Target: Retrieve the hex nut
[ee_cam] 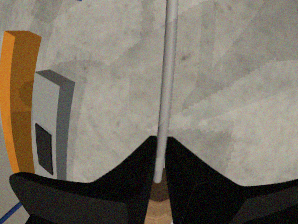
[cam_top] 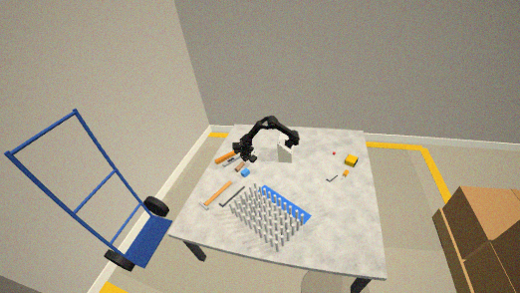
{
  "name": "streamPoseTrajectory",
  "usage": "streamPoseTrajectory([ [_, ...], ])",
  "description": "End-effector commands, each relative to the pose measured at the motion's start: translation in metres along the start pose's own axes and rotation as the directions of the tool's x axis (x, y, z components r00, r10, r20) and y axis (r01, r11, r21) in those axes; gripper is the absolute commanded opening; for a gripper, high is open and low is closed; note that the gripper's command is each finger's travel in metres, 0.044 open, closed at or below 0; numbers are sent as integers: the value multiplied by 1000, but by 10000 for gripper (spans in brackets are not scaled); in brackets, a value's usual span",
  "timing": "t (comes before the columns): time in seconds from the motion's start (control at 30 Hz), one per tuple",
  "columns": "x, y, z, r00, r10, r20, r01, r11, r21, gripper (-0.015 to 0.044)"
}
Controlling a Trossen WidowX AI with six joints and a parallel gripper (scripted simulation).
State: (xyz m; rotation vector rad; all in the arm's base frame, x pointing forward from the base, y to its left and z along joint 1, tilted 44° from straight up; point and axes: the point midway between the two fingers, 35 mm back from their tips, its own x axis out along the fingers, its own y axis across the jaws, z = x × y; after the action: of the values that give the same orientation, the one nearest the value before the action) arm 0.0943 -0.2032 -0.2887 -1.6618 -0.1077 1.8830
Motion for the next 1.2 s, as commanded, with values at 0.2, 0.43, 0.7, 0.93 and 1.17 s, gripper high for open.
streamPoseTrajectory([
  [0.2, -57, 15, 0, 1000, 2, 0, -2, 1000, 0, 0],
  [0.43, -58, 16, 4, 1000, 3, 0, -3, 1000, 1, 0],
  [0.7, -55, 18, 50, 1000, 4, 0, -4, 1000, 7, 0],
  [0.93, -51, 14, 82, 1000, 0, 2, 0, 1000, 11, 0],
  [1.17, -47, 13, 81, 1000, 0, 2, 0, 1000, 11, 0],
])
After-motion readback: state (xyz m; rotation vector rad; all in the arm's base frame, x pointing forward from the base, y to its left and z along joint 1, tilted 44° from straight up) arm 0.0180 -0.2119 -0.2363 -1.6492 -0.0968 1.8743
